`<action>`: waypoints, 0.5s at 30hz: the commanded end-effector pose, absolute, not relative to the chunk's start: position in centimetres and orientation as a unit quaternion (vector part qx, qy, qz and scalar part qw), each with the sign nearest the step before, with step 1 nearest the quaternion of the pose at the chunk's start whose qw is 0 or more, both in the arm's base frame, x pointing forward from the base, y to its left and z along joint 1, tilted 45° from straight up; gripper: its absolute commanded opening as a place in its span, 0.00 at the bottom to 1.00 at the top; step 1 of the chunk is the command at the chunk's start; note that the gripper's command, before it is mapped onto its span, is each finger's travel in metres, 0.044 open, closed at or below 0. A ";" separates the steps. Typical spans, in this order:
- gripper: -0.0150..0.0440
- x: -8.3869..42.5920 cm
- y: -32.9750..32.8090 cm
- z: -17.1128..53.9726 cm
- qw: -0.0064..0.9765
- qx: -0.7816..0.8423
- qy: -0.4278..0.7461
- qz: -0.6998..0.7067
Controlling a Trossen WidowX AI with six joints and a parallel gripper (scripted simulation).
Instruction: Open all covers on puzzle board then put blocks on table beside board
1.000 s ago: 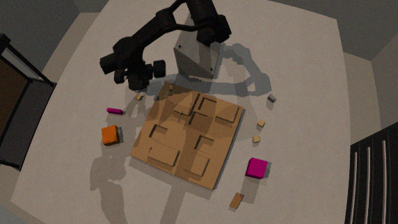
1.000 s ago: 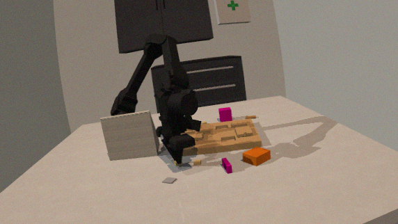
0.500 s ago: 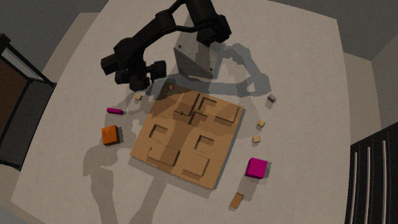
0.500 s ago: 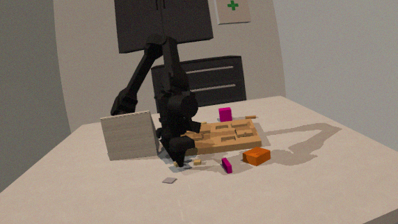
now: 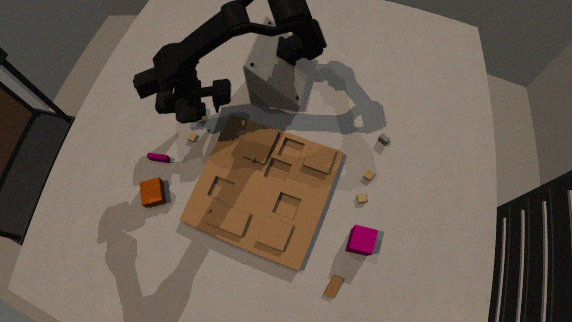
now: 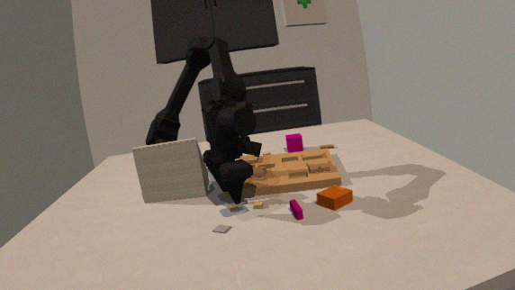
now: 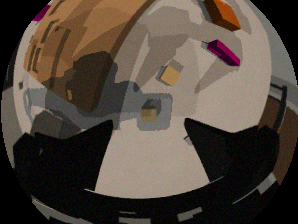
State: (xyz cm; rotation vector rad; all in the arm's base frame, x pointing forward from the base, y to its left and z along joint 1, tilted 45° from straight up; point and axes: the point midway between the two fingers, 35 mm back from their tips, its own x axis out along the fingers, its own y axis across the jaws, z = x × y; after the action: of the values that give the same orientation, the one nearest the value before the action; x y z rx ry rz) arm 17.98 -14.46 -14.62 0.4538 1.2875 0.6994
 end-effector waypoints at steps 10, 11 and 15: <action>1.00 17.4 -17.7 -11.3 0.722 0.201 0.582 0.314; 1.00 17.3 -17.9 -11.1 0.722 0.201 0.582 0.314; 1.00 17.3 -18.0 -10.9 0.722 0.201 0.582 0.314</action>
State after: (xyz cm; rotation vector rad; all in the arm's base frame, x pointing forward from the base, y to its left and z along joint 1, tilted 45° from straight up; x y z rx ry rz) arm 17.31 -17.51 -11.39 0.4565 1.2849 0.6935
